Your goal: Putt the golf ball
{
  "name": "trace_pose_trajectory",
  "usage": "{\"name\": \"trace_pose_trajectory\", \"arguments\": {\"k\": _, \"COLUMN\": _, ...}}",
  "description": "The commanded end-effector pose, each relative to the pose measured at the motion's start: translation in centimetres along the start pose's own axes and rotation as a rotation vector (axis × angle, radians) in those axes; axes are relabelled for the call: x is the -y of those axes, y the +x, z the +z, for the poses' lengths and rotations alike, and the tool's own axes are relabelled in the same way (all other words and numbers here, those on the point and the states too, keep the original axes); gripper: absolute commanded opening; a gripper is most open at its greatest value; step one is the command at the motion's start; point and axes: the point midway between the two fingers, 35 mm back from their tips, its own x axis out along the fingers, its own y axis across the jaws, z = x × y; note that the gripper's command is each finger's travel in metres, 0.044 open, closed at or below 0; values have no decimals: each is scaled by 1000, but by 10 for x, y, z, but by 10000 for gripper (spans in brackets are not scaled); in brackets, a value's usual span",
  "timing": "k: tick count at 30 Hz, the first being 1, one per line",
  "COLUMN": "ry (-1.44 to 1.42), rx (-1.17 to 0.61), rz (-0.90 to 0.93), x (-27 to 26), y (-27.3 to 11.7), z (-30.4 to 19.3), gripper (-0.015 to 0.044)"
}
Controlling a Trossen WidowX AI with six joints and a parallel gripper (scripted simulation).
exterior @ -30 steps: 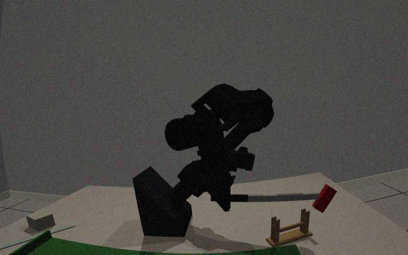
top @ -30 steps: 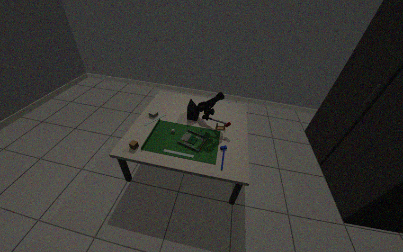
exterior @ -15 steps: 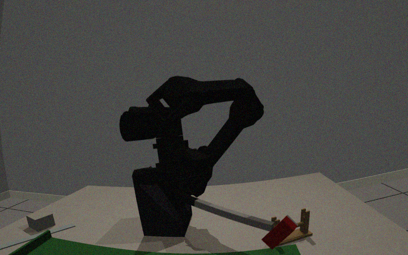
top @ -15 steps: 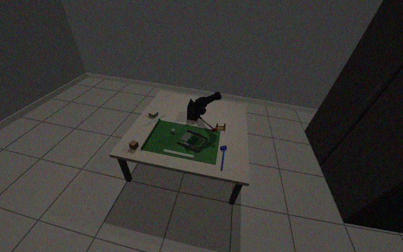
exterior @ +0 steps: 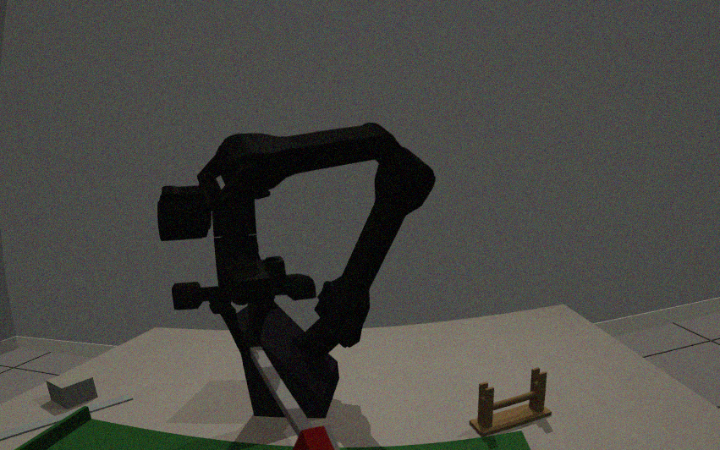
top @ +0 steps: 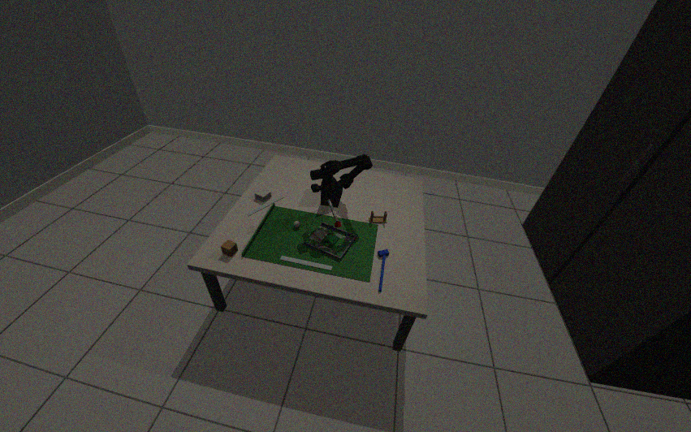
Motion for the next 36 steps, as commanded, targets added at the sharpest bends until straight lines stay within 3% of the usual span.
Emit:
{"name": "trace_pose_trajectory", "arguments": {"k": 1, "ry": 161, "rx": -6, "rz": -10, "x": 25, "y": -4, "z": -23, "gripper": 0}}
{"name": "trace_pose_trajectory", "arguments": {"k": 21, "ry": 804, "rx": -45, "rz": 12, "x": 92, "y": 6, "z": -134, "gripper": 0}}
{"name": "trace_pose_trajectory", "arguments": {"k": 36, "ry": 824, "rx": -46, "rz": 14, "x": 94, "y": 28, "z": -138, "gripper": 0}}
